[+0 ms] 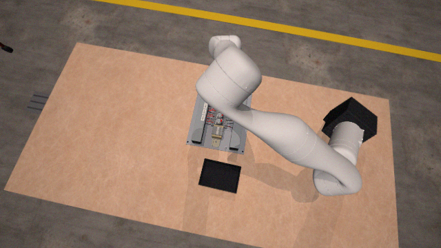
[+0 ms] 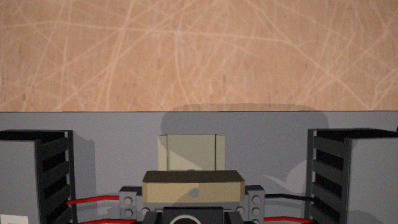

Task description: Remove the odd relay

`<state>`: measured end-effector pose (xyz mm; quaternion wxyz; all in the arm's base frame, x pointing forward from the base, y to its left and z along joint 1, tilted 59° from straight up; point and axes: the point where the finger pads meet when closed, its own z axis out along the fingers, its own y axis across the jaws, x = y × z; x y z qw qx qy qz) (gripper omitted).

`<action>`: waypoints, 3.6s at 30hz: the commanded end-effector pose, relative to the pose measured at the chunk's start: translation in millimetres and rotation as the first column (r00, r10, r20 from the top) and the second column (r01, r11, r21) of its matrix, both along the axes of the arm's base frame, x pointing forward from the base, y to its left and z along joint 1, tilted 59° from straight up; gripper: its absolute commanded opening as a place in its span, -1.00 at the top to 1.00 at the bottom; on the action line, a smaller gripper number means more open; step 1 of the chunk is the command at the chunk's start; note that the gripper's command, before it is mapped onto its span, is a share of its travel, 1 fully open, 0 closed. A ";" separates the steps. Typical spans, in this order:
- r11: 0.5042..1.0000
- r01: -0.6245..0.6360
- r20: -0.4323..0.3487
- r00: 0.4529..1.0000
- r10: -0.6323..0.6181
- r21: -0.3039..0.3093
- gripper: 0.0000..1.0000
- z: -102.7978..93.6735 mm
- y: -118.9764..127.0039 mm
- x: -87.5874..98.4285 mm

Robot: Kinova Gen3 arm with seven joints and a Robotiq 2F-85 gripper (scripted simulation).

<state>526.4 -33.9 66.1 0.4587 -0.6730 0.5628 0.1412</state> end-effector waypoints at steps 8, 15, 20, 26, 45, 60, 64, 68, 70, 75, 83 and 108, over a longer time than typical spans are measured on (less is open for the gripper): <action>1.000 0.012 0.010 1.000 -0.012 0.004 1.00 0.1 -1.2 -0.2; 1.000 0.020 0.017 1.000 -0.020 0.007 1.00 0.0 -1.2 -0.5; 1.000 0.029 0.025 0.999 -0.029 0.012 1.00 -0.1 -1.3 -0.9; 0.999 0.031 0.026 0.999 -0.031 0.013 1.00 -0.2 -1.3 -0.9; 0.998 0.050 0.044 0.998 -0.051 0.023 1.00 -0.4 -1.3 -1.7; 0.997 0.067 0.059 0.996 -0.069 0.032 1.00 -0.7 -1.4 -2.3; 0.997 0.070 0.061 0.996 -0.072 0.033 1.00 -0.8 -1.4 -2.4; 0.996 0.078 0.068 0.994 -0.081 0.038 1.00 -0.9 -1.4 -2.7; 0.996 0.082 0.071 0.994 -0.084 0.040 1.00 -1.0 -1.4 -2.8; 0.996 0.084 0.073 0.994 -0.087 0.041 1.00 -1.0 -1.4 -2.9; 0.995 0.092 0.080 0.992 -0.095 0.045 1.00 -1.1 -1.4 -3.2; 0.996 0.083 0.073 0.994 -0.086 0.040 1.00 -0.8 -1.6 -3.0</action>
